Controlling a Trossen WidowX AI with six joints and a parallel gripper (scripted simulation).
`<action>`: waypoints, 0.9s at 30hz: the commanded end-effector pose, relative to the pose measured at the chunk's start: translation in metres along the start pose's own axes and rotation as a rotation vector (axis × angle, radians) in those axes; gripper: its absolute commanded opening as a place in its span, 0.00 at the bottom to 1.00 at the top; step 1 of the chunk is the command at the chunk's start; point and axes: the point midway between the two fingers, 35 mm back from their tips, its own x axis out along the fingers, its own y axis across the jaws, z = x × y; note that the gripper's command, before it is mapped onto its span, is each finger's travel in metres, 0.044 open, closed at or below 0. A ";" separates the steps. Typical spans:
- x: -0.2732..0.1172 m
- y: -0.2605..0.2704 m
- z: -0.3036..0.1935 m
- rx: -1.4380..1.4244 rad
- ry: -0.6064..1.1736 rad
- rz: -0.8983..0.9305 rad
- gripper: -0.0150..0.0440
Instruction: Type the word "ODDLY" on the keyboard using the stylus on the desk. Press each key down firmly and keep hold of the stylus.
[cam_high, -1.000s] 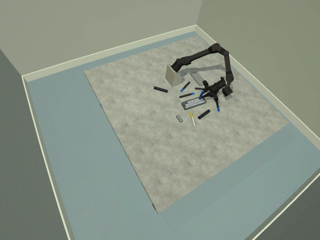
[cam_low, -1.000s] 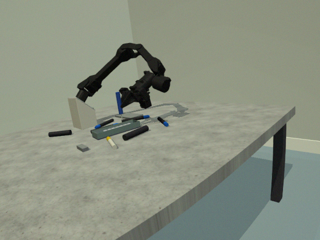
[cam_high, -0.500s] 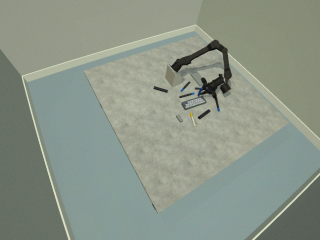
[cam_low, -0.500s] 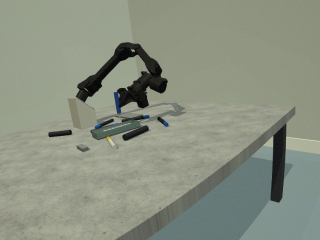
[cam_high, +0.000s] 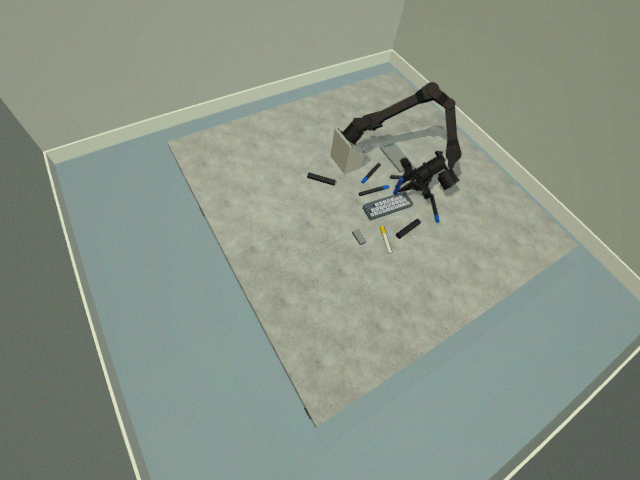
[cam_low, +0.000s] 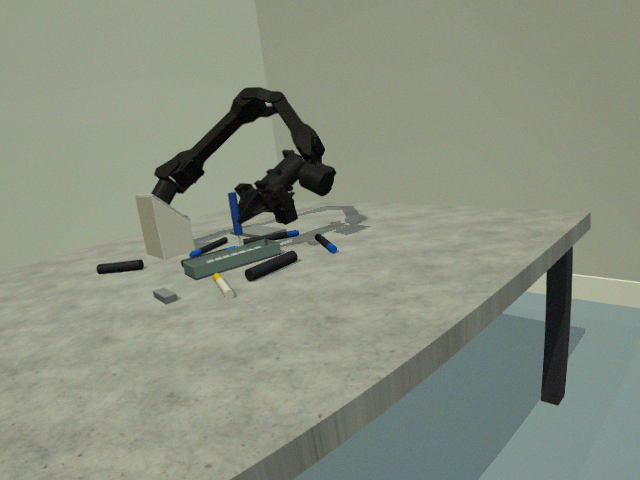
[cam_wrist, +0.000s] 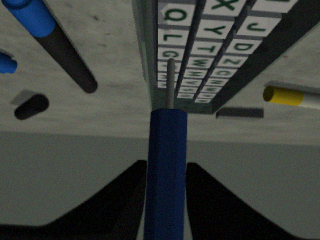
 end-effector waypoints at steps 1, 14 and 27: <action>0.001 0.000 0.000 0.008 -0.002 0.001 0.39; 0.004 0.000 0.006 0.008 -0.003 0.001 0.39; 0.007 0.000 0.012 0.008 -0.003 0.002 0.39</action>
